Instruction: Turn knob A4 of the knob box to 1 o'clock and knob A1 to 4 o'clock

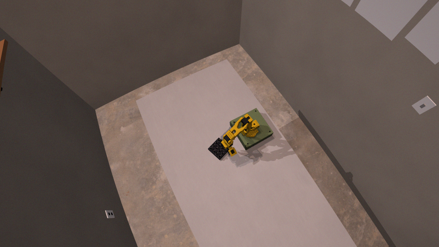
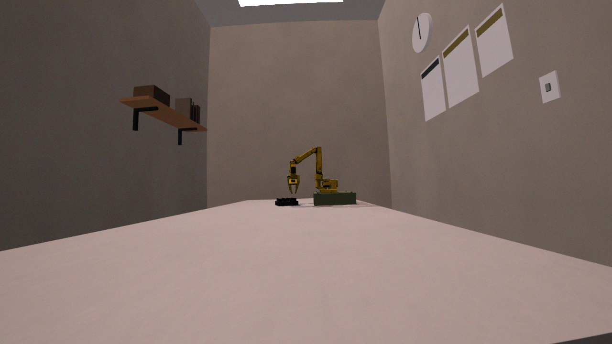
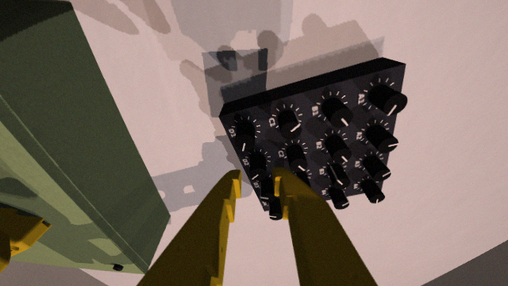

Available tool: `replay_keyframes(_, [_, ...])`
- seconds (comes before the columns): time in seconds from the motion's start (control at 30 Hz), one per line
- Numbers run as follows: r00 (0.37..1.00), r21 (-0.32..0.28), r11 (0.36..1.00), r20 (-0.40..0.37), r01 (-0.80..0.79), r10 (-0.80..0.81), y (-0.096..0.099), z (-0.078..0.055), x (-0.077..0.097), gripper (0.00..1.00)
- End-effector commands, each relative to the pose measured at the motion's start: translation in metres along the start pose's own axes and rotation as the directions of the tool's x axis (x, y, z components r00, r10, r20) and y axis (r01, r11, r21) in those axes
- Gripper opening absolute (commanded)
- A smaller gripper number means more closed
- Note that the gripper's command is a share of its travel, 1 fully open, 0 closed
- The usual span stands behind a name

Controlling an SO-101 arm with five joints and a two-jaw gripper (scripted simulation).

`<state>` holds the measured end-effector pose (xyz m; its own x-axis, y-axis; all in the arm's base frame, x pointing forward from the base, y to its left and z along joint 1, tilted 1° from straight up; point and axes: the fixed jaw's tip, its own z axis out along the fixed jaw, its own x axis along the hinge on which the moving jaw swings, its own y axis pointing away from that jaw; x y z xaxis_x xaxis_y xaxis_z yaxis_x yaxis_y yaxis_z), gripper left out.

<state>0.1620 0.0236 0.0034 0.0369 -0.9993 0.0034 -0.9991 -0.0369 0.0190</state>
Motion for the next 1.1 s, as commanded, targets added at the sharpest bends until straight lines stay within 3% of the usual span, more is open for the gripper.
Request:
replay_keyframes(0.0, [0.990, 0.005, 0.990, 0.003, -0.142, 0.142, 0.001, 0.000, 0.002, 0.09])
replay_keyframes(0.17, [0.942, 0.004, 0.942, 0.004, -0.335, 0.335, 0.000, 0.000, 0.005, 0.09])
replay_keyframes(0.23, [0.942, 0.004, 0.942, 0.004, -0.335, 0.335, 0.000, 0.000, 0.005, 0.09])
replay_keyframes(0.43, [0.823, 0.003, 0.823, 0.006, -0.567, 0.567, -0.001, 0.000, 0.008, 0.09])
replay_keyframes(0.73, [0.527, 0.000, 0.527, 0.007, -0.850, 0.850, -0.003, 0.000, 0.014, 0.09])
replay_keyframes(0.8, [0.527, 0.000, 0.527, 0.007, -0.850, 0.850, -0.003, 0.000, 0.014, 0.09])
replay_keyframes(1.07, [0.200, -0.003, 0.201, 0.006, -0.980, 0.980, -0.006, 0.000, 0.020, 0.09])
